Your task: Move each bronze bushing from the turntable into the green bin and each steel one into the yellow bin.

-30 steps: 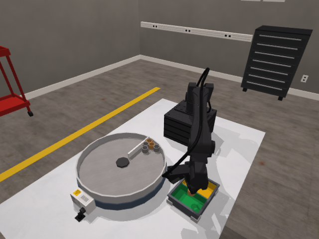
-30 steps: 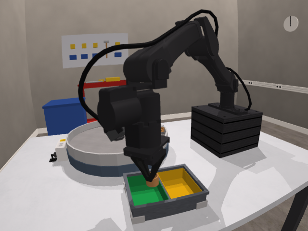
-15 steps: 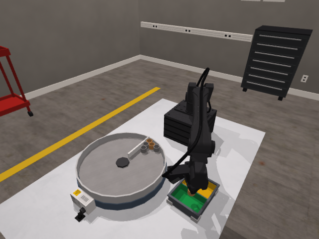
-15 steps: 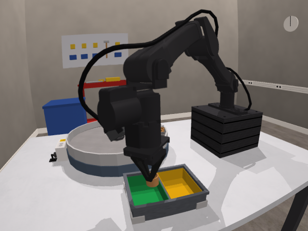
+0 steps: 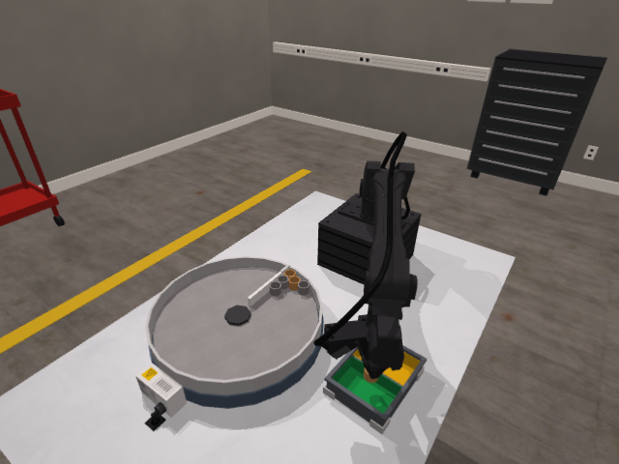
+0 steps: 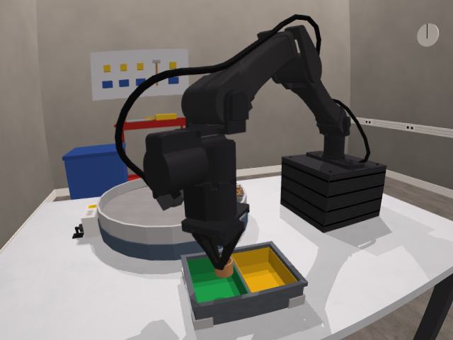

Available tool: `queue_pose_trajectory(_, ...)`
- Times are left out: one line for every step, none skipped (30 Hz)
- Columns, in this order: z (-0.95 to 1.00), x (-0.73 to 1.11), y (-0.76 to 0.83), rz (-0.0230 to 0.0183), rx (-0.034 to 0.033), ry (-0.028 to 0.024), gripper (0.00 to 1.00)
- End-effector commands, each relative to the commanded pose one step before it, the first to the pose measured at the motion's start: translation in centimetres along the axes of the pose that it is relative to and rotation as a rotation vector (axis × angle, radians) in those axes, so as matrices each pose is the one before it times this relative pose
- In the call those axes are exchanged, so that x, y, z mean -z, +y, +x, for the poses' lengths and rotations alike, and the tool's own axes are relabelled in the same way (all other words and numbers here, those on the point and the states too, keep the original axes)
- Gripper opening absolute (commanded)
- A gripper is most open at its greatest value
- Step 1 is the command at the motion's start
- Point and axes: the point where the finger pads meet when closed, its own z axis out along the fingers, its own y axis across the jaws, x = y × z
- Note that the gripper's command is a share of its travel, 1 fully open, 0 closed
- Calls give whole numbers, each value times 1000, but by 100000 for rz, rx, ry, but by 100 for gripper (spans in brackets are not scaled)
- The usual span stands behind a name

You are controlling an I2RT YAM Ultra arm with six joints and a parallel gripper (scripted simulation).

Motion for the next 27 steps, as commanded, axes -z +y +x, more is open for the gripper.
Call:
queue_pose_trajectory(-225, -998, -396, 1154, -443, -1026, 0)
queue_pose_trajectory(-10, -128, 5, -59, -4, -16, 0)
queue_pose_trajectory(-135, 157, 437, -1343, -17, -379, 0)
queue_pose_trajectory(4, -192, -44, 101, -4, 28, 0)
queue_pose_trajectory(50, -7, -218, 283, -2, 80, 0)
queue_pose_trajectory(-45, -57, 122, -425, -9, -120, 0)
queue_pose_trajectory(-120, -166, 387, -905, -13, -256, 0)
queue_pose_trajectory(42, -342, -178, 535, 0, 151, 0)
queue_pose_trajectory(99, -411, -378, 1053, 5, 298, 0)
queue_pose_trajectory(31, -258, -141, 369, -1, 105, 0)
queue_pose_trajectory(0, 0, 0, 0, 0, 0, 0)
queue_pose_trajectory(0, 0, 0, 0, 0, 0, 0)
queue_pose_trajectory(-489, 1522, 1633, -5437, -57, -1542, 0)
queue_pose_trajectory(59, -623, -226, 913, 4, 258, 0)
queue_pose_trajectory(32, -356, -138, 471, 0, 133, 0)
queue_pose_trajectory(107, -581, -391, 1265, 8, 359, 0)
queue_pose_trajectory(60, -299, -231, 655, 3, 186, 0)
queue_pose_trajectory(55, -275, -213, 602, 3, 171, 0)
queue_pose_trajectory(50, -248, -193, 546, 2, 155, 0)
queue_pose_trajectory(19, -76, -87, 160, -1, 45, 0)
queue_pose_trajectory(-36, 294, 97, -598, -8, -170, 0)
queue_pose_trajectory(-46, 261, 138, -643, -8, -183, 0)
queue_pose_trajectory(-153, 235, 514, -1443, -15, -411, 0)
queue_pose_trajectory(-16, -178, 51, -2, -1, -1, 0)
queue_pose_trajectory(15, -82, -58, 167, 1, 47, 0)
queue_pose_trajectory(62, -187, -217, 832, 7, 237, 0)
queue_pose_trajectory(75, -119, -262, 1029, 10, 293, 0)
